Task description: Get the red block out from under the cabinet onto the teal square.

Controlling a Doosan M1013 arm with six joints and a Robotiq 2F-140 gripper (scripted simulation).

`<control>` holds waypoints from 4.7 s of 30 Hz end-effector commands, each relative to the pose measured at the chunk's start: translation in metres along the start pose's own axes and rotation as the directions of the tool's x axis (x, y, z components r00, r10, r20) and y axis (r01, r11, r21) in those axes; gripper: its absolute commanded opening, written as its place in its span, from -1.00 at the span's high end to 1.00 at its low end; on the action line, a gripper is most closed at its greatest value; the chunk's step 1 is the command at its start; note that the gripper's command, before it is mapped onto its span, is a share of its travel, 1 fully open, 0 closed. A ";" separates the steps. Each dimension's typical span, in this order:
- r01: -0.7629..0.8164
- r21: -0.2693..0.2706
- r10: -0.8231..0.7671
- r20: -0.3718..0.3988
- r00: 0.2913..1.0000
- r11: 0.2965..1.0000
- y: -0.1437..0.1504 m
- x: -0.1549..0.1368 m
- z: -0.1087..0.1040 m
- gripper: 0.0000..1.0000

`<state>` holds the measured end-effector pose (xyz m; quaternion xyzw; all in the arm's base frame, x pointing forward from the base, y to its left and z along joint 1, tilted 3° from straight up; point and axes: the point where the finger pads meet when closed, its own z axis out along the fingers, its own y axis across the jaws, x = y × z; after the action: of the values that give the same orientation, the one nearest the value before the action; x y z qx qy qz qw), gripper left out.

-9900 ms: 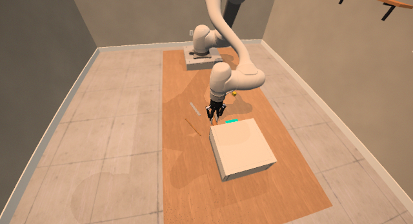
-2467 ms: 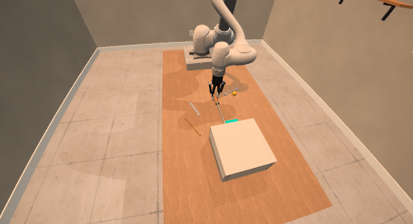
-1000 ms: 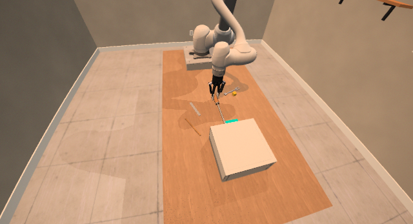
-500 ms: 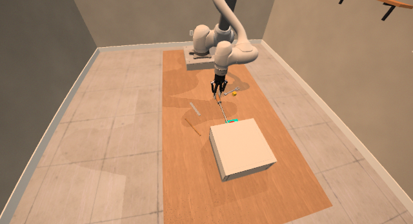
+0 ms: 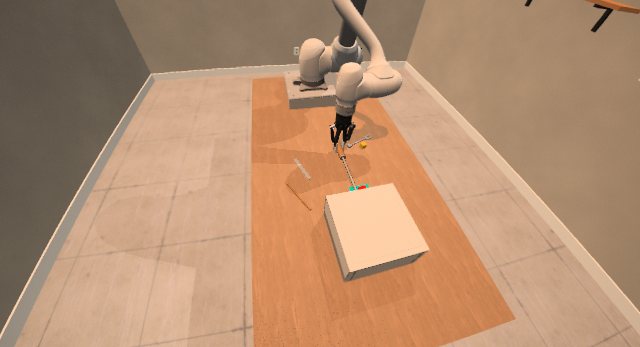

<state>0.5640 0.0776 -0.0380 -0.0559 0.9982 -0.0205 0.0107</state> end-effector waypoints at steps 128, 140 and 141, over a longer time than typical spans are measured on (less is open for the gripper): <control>0.001 0.000 -0.001 0.000 1.000 1.000 -0.012 -0.009 -0.005 0.32; 0.001 0.000 -0.001 0.000 1.000 1.000 -0.012 -0.009 -0.034 0.32; 0.001 0.000 -0.001 0.000 1.000 1.000 -0.012 -0.009 -0.038 0.32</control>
<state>0.5735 0.0677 -0.0062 -0.0562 0.9981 -0.0205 0.0107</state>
